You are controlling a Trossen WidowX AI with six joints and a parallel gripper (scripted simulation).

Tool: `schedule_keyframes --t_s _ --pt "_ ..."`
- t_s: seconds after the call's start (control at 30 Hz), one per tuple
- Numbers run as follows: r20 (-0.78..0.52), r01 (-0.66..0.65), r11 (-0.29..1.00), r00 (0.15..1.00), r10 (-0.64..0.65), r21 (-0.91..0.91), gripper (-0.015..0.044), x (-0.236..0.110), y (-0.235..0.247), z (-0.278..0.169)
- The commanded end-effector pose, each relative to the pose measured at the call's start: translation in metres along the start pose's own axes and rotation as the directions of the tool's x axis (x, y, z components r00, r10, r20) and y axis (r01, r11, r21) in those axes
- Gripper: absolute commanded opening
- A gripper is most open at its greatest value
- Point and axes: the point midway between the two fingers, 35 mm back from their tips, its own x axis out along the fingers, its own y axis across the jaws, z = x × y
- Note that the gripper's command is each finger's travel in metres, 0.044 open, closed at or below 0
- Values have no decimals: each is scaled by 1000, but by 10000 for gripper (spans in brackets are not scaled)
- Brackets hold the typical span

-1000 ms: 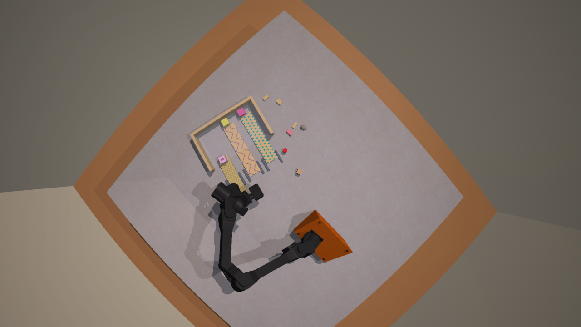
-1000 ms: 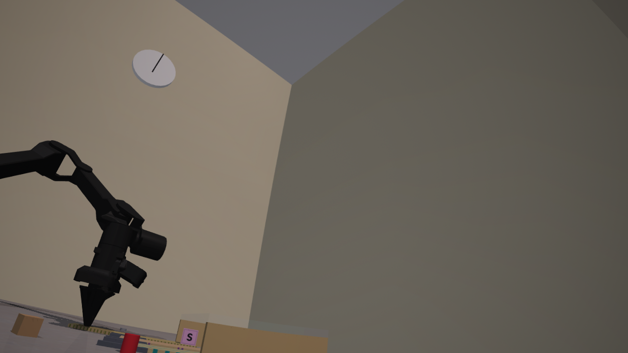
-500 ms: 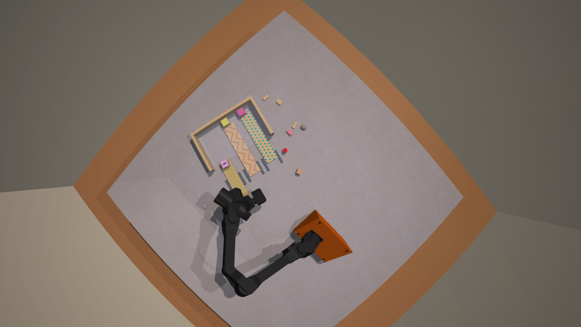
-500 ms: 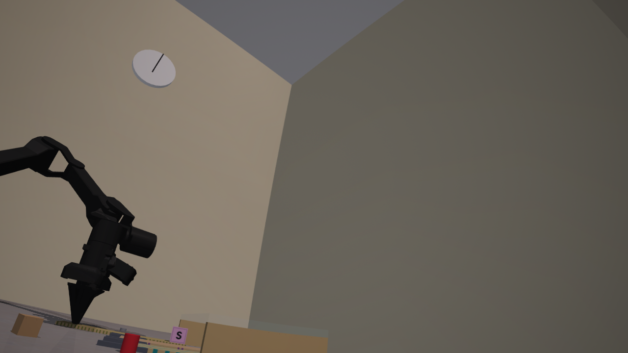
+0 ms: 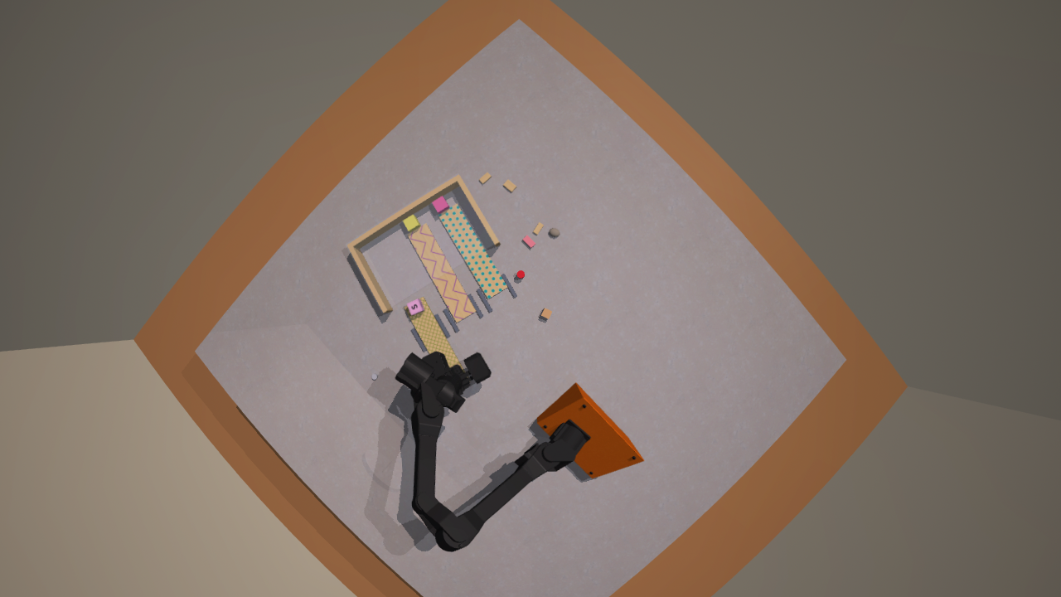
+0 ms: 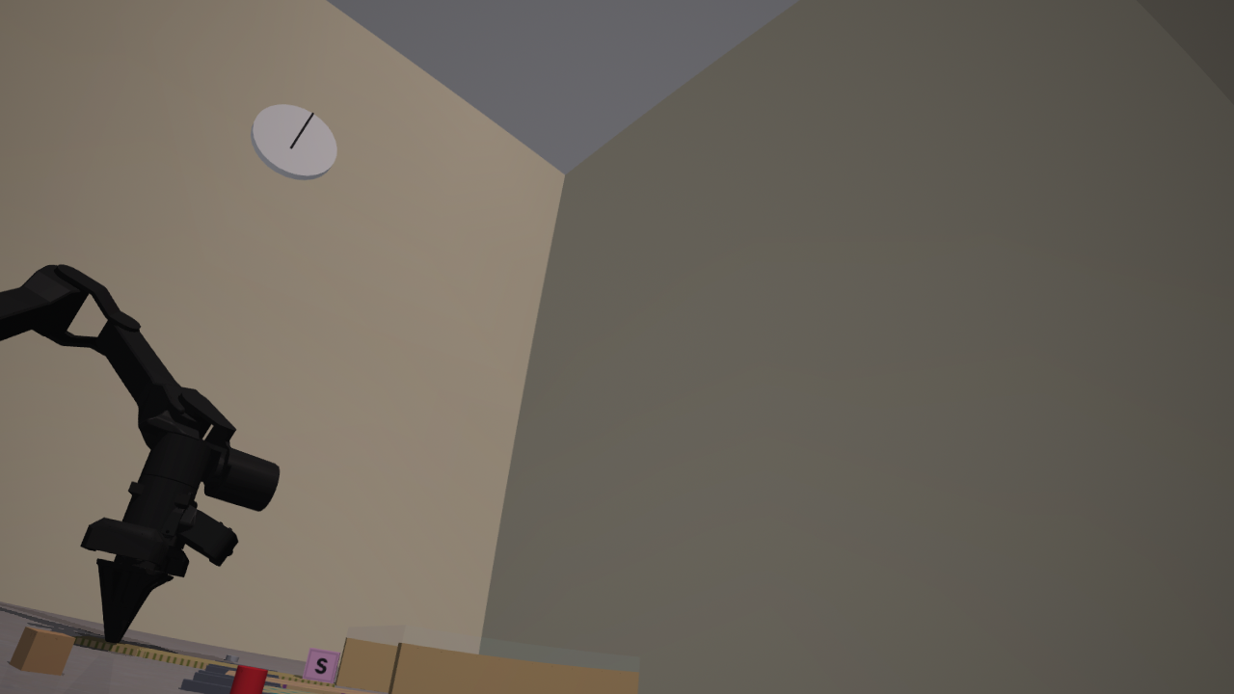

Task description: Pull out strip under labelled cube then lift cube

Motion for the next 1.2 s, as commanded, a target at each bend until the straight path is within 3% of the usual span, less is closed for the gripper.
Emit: schedule_keyframes --t_s 0.0,1.17 --pt "-31 8 1000 1000 -7 9 0 6 -2 -14" --pt "-31 7 1000 999 -7 9 0 6 -2 -29"
